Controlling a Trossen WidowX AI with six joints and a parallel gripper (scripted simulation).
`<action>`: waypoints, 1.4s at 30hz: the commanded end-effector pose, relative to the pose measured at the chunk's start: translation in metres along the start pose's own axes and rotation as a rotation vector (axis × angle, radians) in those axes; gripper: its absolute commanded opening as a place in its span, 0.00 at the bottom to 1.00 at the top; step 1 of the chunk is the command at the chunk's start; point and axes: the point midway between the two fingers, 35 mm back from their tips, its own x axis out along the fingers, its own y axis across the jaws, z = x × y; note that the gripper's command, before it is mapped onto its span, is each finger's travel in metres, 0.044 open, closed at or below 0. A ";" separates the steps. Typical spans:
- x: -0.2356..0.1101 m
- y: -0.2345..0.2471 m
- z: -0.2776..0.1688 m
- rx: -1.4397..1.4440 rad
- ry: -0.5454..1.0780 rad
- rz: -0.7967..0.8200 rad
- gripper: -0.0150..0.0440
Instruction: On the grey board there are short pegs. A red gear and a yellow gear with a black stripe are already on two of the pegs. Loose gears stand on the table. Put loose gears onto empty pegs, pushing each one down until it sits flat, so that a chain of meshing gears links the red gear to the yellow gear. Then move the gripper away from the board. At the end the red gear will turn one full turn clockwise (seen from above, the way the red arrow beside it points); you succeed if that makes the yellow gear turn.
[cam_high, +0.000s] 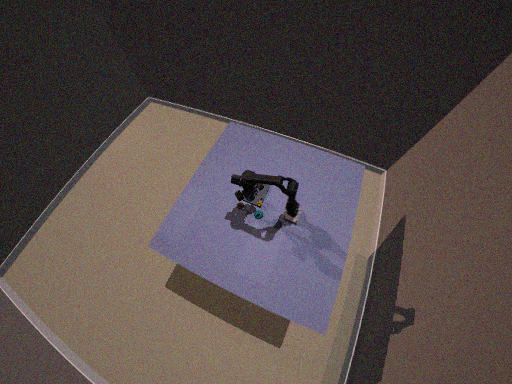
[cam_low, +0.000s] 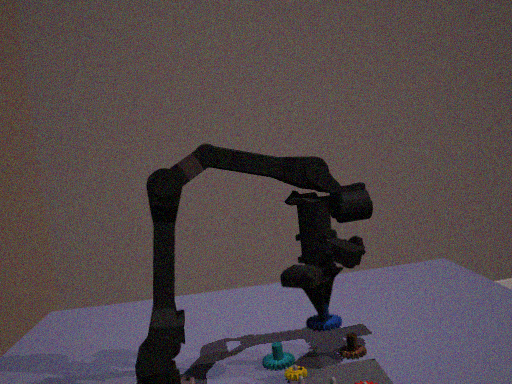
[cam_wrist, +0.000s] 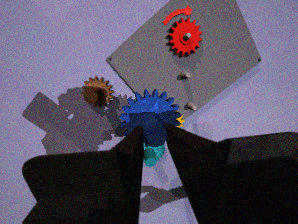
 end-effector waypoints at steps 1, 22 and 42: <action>0.005 -0.007 0.005 -0.003 0.003 0.002 0.25; 0.027 -0.049 0.030 0.005 -0.006 -0.004 0.25; 0.033 -0.067 0.039 0.008 -0.009 -0.006 0.25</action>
